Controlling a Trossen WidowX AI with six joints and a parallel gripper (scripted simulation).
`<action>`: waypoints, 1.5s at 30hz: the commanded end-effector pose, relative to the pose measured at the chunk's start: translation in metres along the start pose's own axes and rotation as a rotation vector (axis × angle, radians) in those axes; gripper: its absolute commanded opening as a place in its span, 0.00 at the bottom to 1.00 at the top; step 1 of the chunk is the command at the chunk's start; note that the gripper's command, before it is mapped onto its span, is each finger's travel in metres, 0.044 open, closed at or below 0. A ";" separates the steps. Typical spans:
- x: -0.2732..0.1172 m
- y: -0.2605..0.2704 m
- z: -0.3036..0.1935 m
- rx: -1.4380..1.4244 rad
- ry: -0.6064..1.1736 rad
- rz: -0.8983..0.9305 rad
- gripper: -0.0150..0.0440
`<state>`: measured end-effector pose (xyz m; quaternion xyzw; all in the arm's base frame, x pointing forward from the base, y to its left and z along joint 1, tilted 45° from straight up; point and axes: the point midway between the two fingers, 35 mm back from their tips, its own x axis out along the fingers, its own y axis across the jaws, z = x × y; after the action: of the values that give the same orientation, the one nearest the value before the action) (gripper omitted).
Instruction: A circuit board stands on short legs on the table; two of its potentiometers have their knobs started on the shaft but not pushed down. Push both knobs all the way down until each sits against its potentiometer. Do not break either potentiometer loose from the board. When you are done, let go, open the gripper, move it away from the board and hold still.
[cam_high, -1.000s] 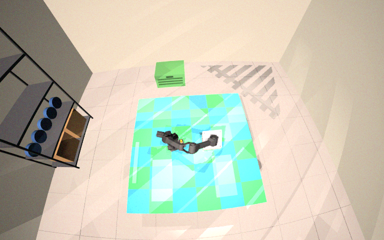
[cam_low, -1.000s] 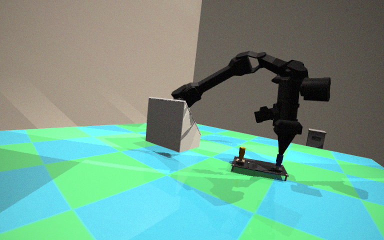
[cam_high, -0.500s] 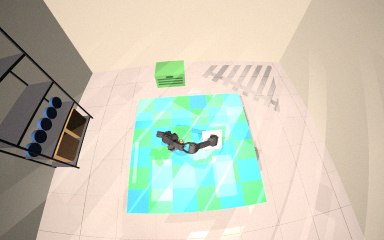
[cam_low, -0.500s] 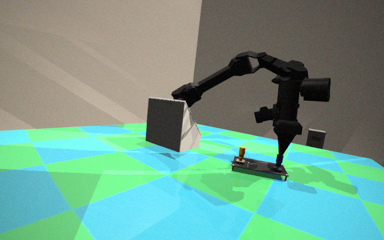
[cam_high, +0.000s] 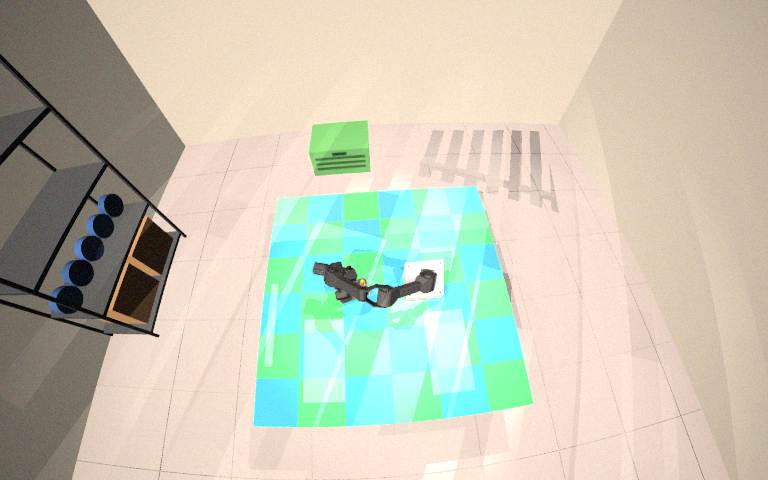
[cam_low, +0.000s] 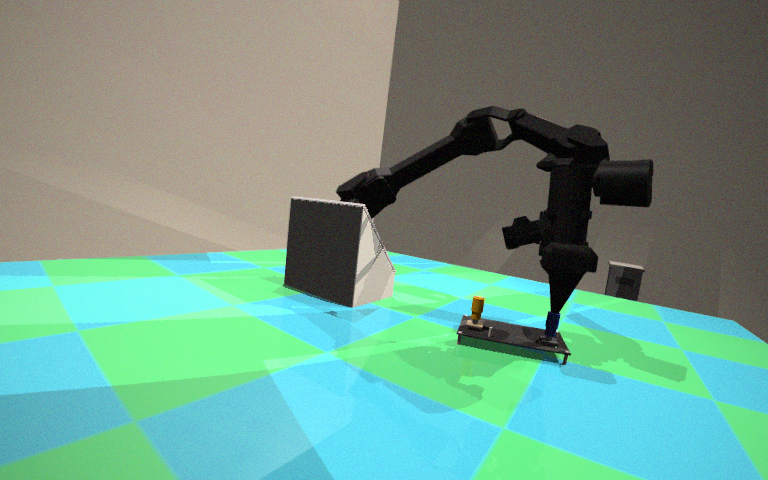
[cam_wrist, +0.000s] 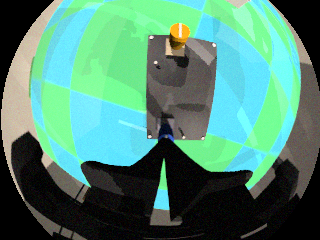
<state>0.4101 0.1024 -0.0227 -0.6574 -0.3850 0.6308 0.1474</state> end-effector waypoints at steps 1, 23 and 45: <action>0.023 -0.004 -0.002 -0.034 -0.024 -0.009 0.25; -0.012 -0.003 -0.003 -0.034 -0.025 -0.007 0.25; -0.030 -0.006 0.031 -0.029 -0.029 -0.006 0.83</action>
<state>0.4024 0.0911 -0.0075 -0.6467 -0.4026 0.6337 0.1345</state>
